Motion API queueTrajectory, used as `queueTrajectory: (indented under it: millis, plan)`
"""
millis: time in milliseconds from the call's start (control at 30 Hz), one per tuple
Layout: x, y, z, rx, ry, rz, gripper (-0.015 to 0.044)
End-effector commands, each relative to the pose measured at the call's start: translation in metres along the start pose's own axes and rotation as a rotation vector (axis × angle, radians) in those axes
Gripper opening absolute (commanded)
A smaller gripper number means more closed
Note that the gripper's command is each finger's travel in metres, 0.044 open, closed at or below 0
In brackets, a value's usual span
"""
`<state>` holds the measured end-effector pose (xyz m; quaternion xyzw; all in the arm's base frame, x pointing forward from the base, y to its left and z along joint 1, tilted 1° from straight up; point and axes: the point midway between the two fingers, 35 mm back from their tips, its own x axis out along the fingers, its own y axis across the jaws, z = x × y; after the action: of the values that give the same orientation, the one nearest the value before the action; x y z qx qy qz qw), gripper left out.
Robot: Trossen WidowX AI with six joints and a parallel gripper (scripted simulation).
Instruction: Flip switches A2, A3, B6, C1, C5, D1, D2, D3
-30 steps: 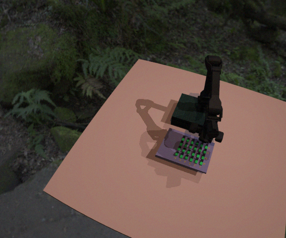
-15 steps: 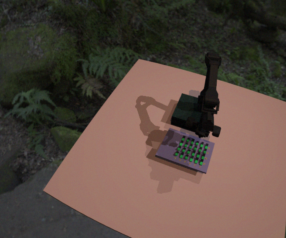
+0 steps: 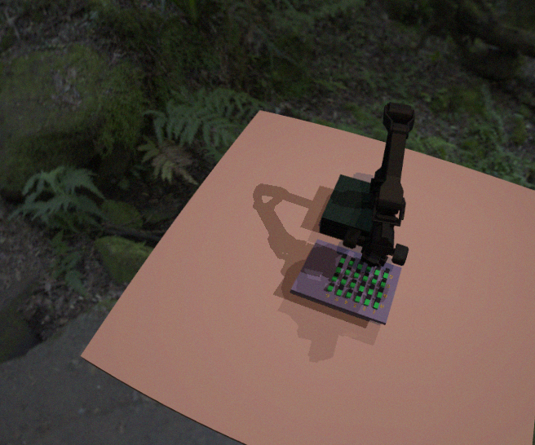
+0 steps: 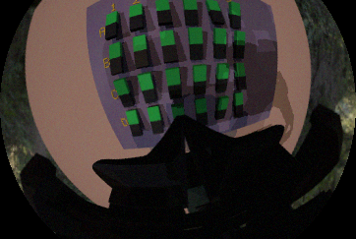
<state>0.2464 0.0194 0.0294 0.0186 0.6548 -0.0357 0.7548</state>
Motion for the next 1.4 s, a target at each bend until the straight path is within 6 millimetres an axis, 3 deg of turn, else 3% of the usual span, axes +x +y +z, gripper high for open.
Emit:
queueTrajectory:
  millis: [0, 267, 1367]
  plan:
    - [0.005, 0.001, -0.001, -0.004, 0.003, 0.005, 0.0]
    - [0.016, 0.001, 0.0, -0.004, 0.003, 0.005, 0.0]
    - [0.018, 0.001, 0.0, -0.004, 0.003, 0.005, 0.0]
